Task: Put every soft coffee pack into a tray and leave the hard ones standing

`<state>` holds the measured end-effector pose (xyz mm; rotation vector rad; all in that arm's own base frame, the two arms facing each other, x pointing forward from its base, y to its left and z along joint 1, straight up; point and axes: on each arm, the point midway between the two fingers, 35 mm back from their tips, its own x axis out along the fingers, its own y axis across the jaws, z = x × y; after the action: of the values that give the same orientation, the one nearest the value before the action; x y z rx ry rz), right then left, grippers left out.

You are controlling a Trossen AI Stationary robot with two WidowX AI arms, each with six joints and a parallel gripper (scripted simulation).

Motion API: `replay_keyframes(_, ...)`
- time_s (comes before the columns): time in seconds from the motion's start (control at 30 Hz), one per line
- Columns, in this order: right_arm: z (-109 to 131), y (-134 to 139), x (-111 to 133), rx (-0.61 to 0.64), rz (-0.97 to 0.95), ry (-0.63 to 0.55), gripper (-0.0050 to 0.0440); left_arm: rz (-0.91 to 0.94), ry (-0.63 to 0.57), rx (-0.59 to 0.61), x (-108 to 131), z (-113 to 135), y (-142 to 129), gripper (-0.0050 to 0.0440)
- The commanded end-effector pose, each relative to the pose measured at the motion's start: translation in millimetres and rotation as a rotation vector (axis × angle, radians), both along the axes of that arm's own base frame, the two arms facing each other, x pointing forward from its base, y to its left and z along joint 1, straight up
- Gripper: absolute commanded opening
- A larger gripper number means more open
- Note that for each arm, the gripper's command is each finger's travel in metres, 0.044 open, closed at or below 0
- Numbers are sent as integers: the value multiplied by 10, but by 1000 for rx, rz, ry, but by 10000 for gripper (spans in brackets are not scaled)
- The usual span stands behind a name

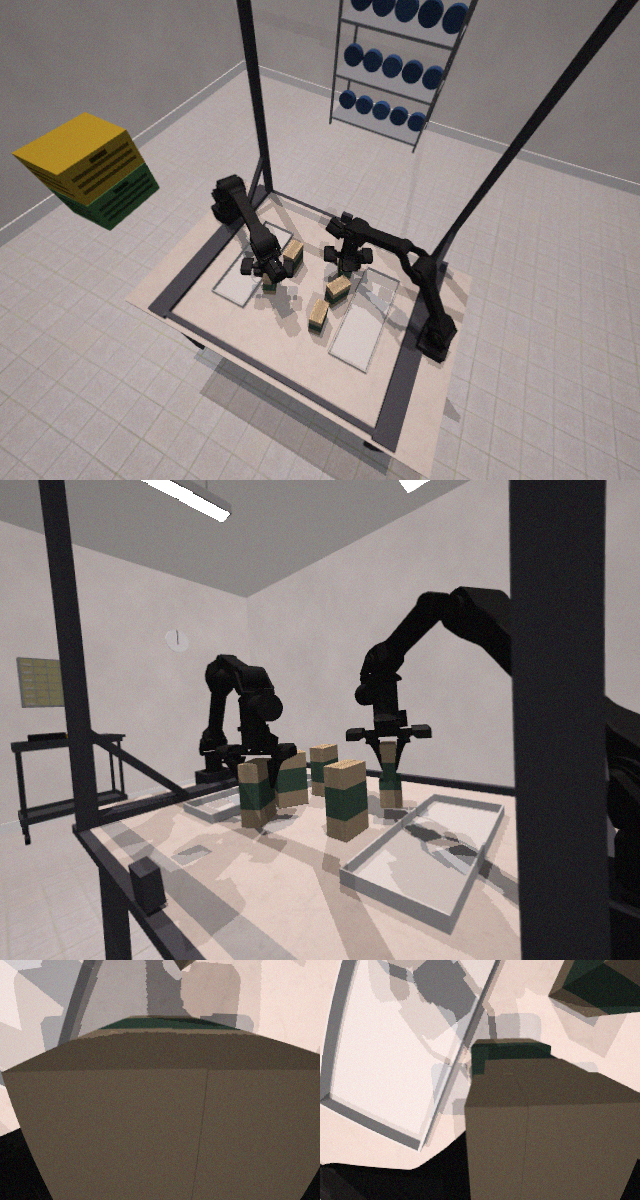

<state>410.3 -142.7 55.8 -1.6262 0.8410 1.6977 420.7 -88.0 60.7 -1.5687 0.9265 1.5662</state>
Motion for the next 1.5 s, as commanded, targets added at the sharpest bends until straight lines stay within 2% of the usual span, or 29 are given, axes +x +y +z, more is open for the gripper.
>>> replay_keyframes(0.0, 316, -27, 72, -23, 4, -63, 110, 5, -26, -7, 26, 91, -10, 355)
replay_keyframes(0.07, 356, -26, 71, -23, 4, -63, 110, 5, -26, -7, 26, 91, -10, 355)
replay_keyframes(0.17, 386, -26, 70, -23, 4, -63, 110, 5, -26, -7, 19, 340, -9, 355)
replay_keyframes(0.23, 386, -26, 70, -23, 4, -63, 110, 5, -26, -7, 19, 340, -9, 355)
replay_keyframes(0.43, 385, -26, 70, -23, 4, -63, 110, 5, -26, -7, 5, 840, -6, 355)
replay_keyframes(0.7, 386, -26, 70, -23, 4, -63, 110, 5, -26, -7, 4, 871, -6, 355)
replay_keyframes(0.73, 386, -26, 70, -23, 4, -63, 110, 5, -25, -7, -78, 867, -11, 355)
replay_keyframes(0.8, 386, -26, 70, -23, 4, -63, 110, 5, -25, -7, -78, 867, -11, 355)
replay_keyframes(1.3, 386, -26, 70, -23, 4, -63, 110, 5, -18, -8, -1319, 812, -94, 355)
replay_keyframes(1.37, 386, -26, 70, -23, 4, -63, 110, 5, -18, -8, -1319, 812, -94, 355)
replay_keyframes(1.47, 386, -26, 70, -23, 4, -63, 110, 5, -17, -8, -1548, 803, -109, 355)
